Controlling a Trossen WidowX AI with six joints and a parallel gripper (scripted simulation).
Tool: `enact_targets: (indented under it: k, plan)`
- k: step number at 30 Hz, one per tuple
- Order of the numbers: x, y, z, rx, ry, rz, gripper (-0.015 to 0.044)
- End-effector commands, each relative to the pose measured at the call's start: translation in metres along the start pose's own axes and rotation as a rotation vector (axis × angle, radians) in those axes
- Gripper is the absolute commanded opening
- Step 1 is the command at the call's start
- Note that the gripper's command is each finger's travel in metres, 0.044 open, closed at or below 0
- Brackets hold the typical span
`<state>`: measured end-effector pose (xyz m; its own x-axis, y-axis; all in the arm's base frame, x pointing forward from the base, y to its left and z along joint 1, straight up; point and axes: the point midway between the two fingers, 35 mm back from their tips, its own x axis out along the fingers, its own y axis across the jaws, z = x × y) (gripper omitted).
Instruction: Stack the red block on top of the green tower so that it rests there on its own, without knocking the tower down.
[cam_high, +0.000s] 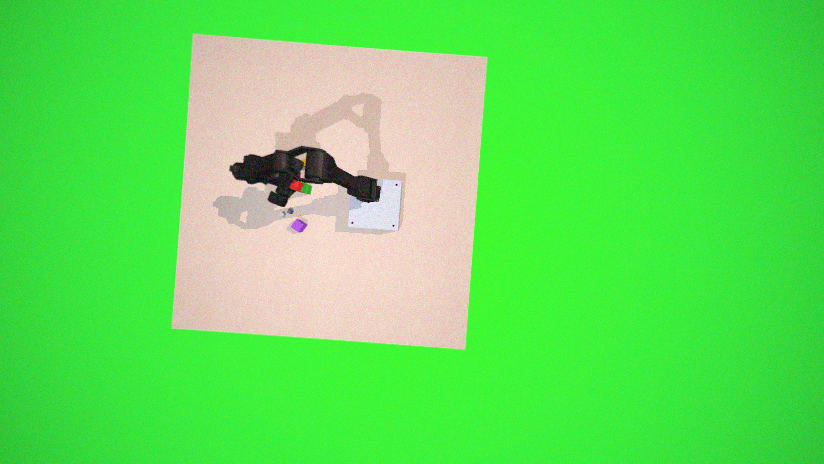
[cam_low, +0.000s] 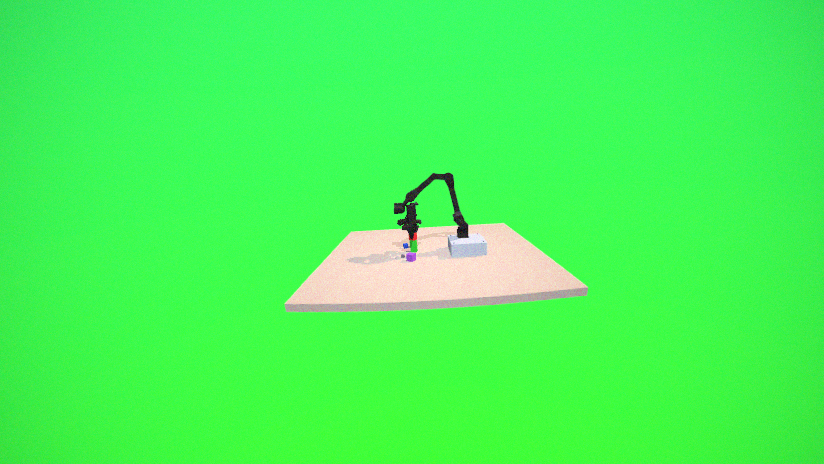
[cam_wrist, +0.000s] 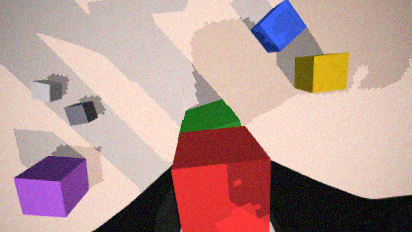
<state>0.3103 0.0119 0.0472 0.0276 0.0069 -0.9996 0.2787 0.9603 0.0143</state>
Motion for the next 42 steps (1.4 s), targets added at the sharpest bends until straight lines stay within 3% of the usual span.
enact_targets:
  k: [1, 8, 25, 42]
  plan:
    - [0.0006, -0.0003, 0.0002, 0.001, -0.001, -0.002, 0.0]
    - [-0.0045, -0.0004, 0.0004, 0.001, -0.001, -0.002, 0.0]
    - [-0.0003, -0.0001, -0.0004, 0.0, 0.002, -0.001, 0.044]
    - [-0.0003, -0.0001, -0.0004, 0.0, 0.002, -0.001, 0.044]
